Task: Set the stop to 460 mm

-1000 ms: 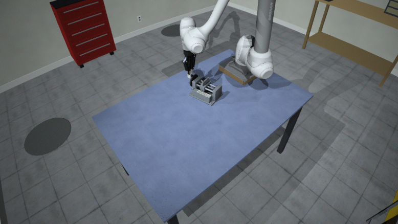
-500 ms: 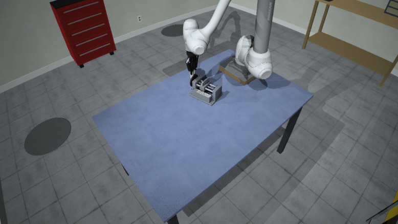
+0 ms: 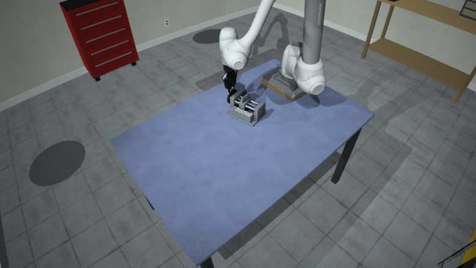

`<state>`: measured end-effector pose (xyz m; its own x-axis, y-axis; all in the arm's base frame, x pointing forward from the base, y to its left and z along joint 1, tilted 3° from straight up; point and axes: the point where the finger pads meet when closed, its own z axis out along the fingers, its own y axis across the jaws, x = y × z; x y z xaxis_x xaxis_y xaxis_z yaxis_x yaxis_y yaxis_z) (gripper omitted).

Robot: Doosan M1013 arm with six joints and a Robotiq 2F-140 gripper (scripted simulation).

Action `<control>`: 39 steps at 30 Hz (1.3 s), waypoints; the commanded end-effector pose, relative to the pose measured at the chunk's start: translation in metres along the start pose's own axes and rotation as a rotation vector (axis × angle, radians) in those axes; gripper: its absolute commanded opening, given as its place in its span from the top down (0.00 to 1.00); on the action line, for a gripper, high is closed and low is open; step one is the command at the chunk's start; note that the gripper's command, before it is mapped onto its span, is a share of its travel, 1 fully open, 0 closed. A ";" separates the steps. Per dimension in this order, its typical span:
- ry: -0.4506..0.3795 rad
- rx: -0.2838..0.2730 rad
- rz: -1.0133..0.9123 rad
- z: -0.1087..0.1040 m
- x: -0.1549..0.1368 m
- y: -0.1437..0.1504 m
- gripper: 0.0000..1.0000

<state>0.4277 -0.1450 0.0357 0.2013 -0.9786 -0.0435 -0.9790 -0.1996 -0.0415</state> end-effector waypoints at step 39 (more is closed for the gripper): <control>0.000 0.001 0.000 0.019 0.000 -0.046 0.96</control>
<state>0.4686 -0.1358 0.0169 0.2013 -0.9786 -0.0436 -0.9790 -0.1996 -0.0404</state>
